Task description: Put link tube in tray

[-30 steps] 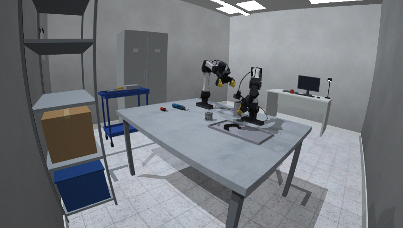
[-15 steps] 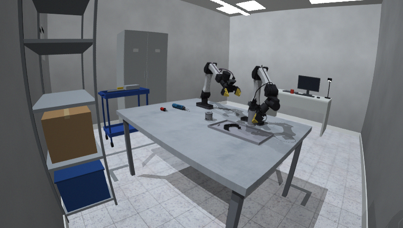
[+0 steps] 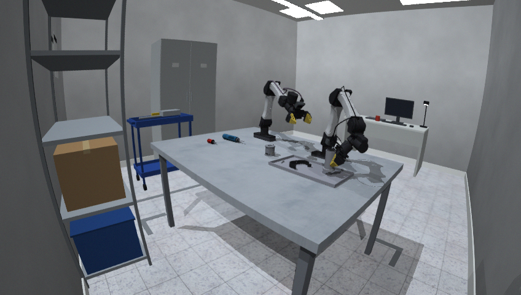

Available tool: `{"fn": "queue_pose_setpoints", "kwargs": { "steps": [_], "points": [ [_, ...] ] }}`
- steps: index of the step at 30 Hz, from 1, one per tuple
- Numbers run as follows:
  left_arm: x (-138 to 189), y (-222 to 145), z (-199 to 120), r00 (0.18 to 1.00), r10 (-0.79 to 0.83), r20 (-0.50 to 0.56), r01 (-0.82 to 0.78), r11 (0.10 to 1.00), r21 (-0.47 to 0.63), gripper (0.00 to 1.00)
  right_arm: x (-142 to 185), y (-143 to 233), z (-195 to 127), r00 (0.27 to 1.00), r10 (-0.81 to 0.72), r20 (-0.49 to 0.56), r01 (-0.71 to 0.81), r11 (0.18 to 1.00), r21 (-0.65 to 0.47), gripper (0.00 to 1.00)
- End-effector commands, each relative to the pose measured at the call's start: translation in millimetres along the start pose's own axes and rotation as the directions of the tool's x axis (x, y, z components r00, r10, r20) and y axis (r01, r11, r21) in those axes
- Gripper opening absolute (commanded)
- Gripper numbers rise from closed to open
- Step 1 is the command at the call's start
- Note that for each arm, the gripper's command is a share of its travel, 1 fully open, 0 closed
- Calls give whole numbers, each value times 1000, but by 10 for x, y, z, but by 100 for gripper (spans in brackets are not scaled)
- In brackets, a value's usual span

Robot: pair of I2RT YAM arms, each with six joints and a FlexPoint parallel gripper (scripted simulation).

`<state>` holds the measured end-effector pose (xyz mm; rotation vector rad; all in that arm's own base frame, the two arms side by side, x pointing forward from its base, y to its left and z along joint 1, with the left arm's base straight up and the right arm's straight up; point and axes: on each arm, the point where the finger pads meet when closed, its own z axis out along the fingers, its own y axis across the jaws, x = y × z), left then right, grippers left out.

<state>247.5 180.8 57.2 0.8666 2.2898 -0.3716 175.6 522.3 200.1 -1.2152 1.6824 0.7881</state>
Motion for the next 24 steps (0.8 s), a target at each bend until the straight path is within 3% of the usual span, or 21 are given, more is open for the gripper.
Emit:
{"fn": "queue_pose_setpoints", "kwargs": {
  "steps": [1,23,24],
  "points": [
    [-81,28,-10,999,30,35,-30,999,-20,42,-279,-13,-75,997,10,79,-10,1000,5,100],
    [108,62,252,999,22,37,-22,1000,-13,42,-280,-13,-75,997,10,79,-10,1000,5,100],
    [131,46,246,999,25,37,-25,1000,-15,53,-280,-13,-75,997,10,79,-10,1000,5,100]
  ]
}}
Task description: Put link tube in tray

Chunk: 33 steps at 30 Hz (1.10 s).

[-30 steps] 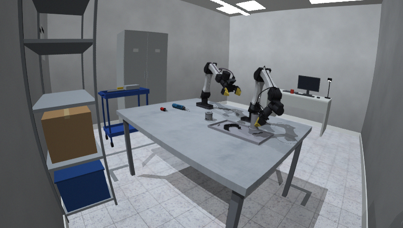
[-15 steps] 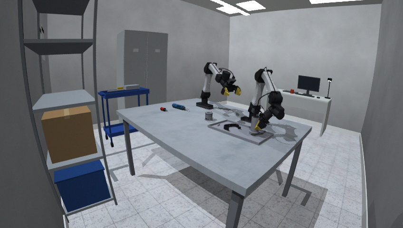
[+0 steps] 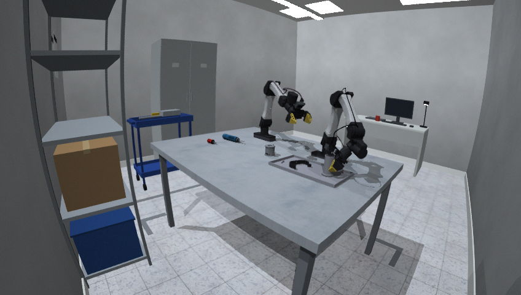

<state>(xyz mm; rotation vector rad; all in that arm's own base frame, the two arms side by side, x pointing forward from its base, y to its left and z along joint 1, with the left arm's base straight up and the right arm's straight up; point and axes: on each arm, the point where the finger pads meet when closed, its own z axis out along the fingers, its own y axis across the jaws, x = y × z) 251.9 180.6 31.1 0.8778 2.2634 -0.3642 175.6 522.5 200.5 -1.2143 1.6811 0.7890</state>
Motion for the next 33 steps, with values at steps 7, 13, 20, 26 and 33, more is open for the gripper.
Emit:
{"fn": "queue_pose_setpoints", "kwargs": {
  "steps": [7,13,20,26,33],
  "points": [
    [-38,32,-397,1000,29,-5,-30,999,-27,77,-276,-13,-75,997,10,77,-10,1000,5,100],
    [-17,18,-726,1000,19,-1,-19,1000,-11,77,-276,-13,-75,997,10,77,-10,1000,5,100],
    [-62,60,-909,999,-37,-9,36,997,-65,77,-639,86,-224,986,-18,164,25,999,-37,100],
    [-107,69,-910,970,-242,-31,233,956,-179,77,-739,112,-265,982,-24,188,34,998,-51,100],
    [-217,8,-963,895,-445,-23,418,855,-306,77,-741,112,-266,982,-22,189,33,998,-52,100]
  ]
}}
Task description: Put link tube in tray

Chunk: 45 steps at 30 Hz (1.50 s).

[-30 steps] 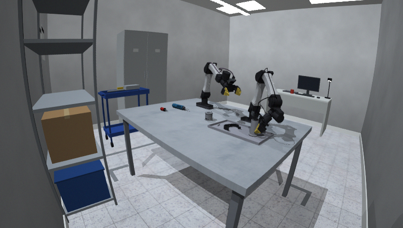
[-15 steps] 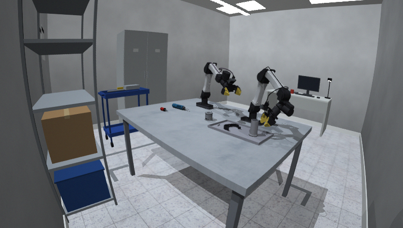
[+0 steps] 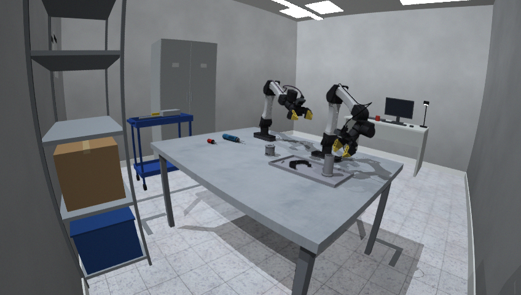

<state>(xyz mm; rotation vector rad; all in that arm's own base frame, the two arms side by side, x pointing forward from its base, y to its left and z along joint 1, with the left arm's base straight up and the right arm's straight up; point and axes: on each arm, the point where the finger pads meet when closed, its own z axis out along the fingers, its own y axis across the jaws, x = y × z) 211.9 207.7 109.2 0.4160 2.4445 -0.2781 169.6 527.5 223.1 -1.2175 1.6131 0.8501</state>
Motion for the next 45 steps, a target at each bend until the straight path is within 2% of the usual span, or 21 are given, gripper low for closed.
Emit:
{"fn": "queue_pose_setpoints", "kwargs": {
  "steps": [1,5,13,15,17,21,25,30,35,45],
  "points": [
    [-89,66,-70,986,-165,-33,158,975,-153,77,-539,34,-169,992,-17,129,18,1000,-5,100],
    [-163,-55,-131,945,-325,-34,305,915,-263,77,-539,34,-169,992,-17,129,18,1000,-5,100],
    [-270,-278,-217,839,-544,-9,491,764,-419,77,-539,34,-169,992,-17,129,18,1000,-5,100],
    [-335,-299,-271,813,-582,15,523,718,-459,77,-539,34,-169,992,-17,129,18,1000,-5,100],
    [-335,-299,-271,813,-582,15,523,718,-459,77,-539,34,-169,992,-17,129,18,1000,-5,100],
    [-438,-402,-348,741,-669,59,591,608,-530,77,-539,33,-169,992,-17,129,18,1000,-4,100],
    [-511,-462,-331,697,-713,71,619,548,-562,77,-539,33,-169,992,-17,129,18,1000,-4,100],
    [-569,-485,-290,684,-727,64,622,535,-572,77,-539,33,-169,992,-17,129,18,1000,-4,100],
    [-659,-496,-310,712,-698,80,612,560,-559,77,-539,33,-169,992,-17,129,18,1000,-4,100],
    [-666,-492,-317,712,-697,82,612,559,-559,77,-539,33,-169,992,-17,129,18,1000,-4,100]
  ]
}}
